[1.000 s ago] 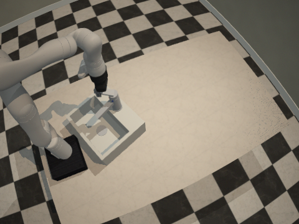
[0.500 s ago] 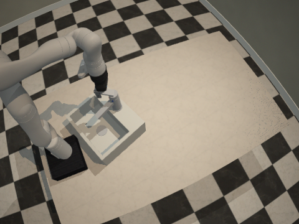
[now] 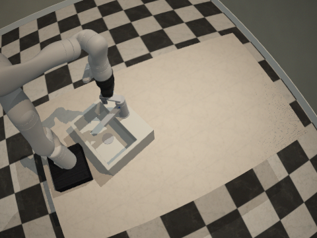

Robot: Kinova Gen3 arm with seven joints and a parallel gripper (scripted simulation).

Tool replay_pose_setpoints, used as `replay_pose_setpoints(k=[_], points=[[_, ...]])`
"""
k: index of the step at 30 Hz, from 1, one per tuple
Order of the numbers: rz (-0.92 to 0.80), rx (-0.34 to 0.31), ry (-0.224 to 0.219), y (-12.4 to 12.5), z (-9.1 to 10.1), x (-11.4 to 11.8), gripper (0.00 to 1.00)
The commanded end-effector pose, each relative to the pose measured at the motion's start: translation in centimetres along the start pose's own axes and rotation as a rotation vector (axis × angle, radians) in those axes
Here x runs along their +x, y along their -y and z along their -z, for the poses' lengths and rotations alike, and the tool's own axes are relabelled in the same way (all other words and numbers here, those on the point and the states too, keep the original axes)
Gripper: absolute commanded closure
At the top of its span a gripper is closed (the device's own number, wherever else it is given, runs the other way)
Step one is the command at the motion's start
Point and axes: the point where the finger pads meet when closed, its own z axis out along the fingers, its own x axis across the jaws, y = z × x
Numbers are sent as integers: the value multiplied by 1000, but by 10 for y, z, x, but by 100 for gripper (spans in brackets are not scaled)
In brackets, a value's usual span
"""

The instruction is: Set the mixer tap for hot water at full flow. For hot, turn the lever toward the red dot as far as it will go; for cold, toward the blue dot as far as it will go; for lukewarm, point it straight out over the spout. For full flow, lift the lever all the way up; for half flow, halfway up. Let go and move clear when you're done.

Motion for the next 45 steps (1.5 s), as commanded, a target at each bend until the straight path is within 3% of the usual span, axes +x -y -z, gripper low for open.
replay_pose_setpoints(k=[1,45], points=[[0,-1,-1,0,0,0,0],[0,-1,-1,0,4,0,0]])
